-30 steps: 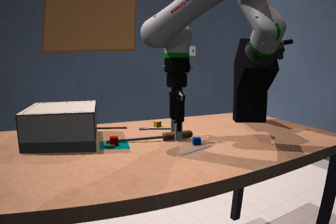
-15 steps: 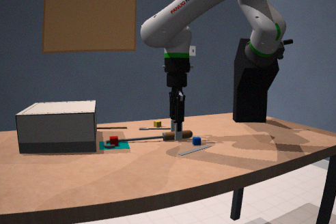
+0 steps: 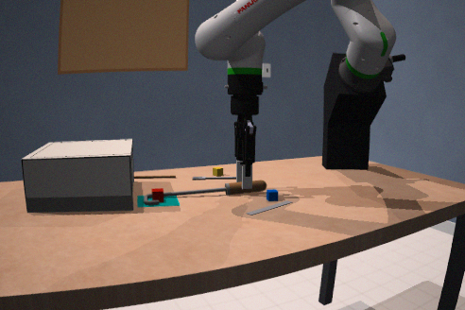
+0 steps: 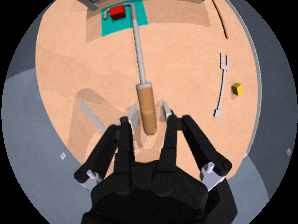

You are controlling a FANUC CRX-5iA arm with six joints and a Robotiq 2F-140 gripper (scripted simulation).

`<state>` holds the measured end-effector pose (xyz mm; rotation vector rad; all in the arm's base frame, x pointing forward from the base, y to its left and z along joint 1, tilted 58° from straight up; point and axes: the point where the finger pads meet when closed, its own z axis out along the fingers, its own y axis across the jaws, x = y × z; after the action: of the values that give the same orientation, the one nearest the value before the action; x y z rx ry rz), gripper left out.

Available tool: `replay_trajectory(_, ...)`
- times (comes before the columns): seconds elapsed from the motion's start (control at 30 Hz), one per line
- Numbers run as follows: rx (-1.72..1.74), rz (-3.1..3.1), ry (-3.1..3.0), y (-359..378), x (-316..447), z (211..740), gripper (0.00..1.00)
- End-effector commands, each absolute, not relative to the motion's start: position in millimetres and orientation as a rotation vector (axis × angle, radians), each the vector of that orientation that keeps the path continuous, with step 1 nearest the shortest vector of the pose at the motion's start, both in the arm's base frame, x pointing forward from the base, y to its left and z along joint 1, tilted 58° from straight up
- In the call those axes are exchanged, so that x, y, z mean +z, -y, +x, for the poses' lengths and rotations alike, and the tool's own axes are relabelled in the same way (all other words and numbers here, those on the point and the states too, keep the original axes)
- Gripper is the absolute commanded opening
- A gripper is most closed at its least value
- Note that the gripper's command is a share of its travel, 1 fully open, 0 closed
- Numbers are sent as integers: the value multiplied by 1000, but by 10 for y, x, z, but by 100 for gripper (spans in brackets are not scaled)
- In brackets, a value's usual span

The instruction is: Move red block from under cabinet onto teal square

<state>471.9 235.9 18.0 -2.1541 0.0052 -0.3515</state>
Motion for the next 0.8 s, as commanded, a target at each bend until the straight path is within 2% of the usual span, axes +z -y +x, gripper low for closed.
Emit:
replay_trajectory(0.0,-351,-2154,-5,-2297,219,4701,34)
replay_trajectory(0.77,-351,-2154,-5,-1506,742,4454,34)
